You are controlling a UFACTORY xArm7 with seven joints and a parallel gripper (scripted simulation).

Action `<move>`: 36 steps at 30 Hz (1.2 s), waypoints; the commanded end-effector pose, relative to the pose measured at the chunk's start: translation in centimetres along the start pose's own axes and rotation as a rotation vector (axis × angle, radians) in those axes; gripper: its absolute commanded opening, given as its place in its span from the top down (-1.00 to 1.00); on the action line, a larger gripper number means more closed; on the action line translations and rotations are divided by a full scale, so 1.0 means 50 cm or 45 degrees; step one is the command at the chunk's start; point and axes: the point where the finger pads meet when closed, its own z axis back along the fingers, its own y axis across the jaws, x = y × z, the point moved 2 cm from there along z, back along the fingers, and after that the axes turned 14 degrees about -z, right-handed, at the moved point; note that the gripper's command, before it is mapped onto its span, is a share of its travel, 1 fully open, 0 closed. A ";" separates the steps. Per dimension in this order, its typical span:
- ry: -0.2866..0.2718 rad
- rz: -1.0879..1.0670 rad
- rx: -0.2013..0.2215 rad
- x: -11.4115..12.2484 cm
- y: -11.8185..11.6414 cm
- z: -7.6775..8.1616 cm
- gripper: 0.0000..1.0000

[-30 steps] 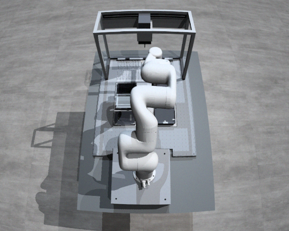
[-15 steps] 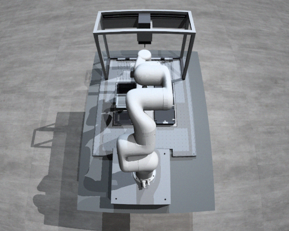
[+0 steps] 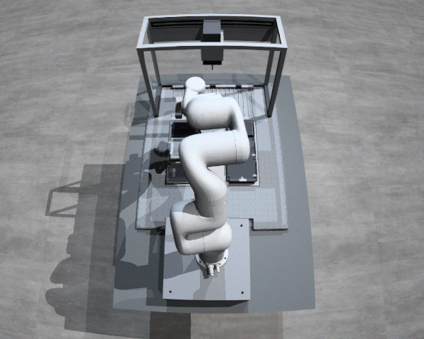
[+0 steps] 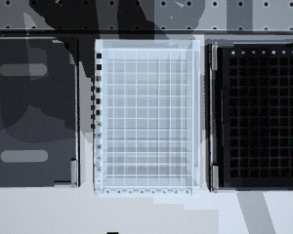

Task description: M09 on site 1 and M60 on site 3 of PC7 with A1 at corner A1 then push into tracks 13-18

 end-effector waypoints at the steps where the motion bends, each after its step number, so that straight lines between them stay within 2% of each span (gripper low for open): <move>1: 0.001 -0.001 0.007 -0.047 -0.033 0.010 -1.00; 12: 0.001 -0.001 0.007 -0.116 -0.088 0.020 -1.00; 31: 0.001 -0.001 0.007 -0.116 -0.088 0.020 -1.00; 36: 0.001 -0.001 0.007 -0.116 -0.088 0.003 -1.00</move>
